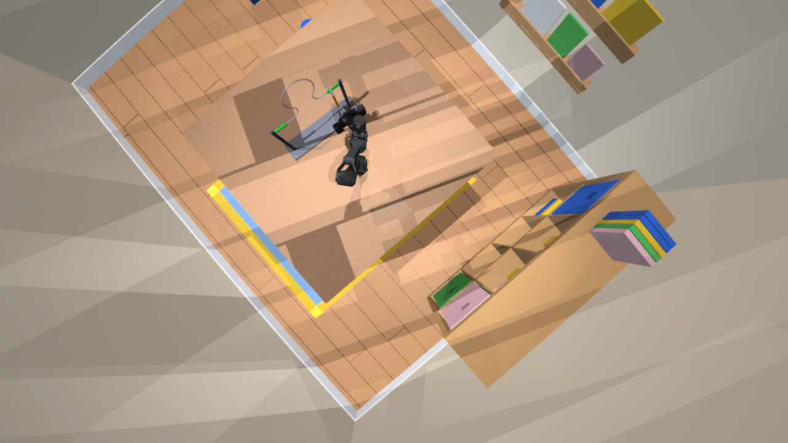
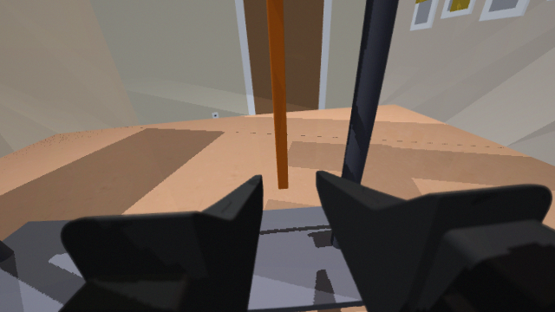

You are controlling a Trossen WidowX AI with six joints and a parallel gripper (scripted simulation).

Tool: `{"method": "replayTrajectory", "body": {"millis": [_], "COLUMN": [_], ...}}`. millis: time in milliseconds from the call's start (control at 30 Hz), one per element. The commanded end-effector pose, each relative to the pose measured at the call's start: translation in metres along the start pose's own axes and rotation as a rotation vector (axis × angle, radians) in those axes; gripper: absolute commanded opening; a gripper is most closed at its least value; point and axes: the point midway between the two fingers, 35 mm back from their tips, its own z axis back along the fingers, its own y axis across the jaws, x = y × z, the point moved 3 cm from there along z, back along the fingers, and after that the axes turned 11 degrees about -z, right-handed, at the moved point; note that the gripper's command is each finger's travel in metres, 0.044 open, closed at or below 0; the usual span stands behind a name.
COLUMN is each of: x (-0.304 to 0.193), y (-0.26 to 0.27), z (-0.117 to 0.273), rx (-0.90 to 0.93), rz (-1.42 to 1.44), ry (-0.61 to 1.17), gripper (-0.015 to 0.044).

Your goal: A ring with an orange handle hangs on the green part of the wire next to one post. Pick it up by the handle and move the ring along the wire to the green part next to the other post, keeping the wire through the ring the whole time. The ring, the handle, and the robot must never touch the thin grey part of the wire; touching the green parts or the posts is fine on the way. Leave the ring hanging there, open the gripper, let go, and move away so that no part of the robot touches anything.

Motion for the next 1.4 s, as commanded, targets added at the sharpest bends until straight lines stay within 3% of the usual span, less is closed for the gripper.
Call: {"method": "replayTrajectory", "body": {"millis": [0, 1367], "x": [0.003, 0.000], "y": [-0.001, 0.003], "z": [-0.006, -0.062], "rx": [-0.001, 0.001], "rz": [0.000, -0.003], "ry": [-0.003, -0.012], "gripper": [0.0160, 0.0160]}}
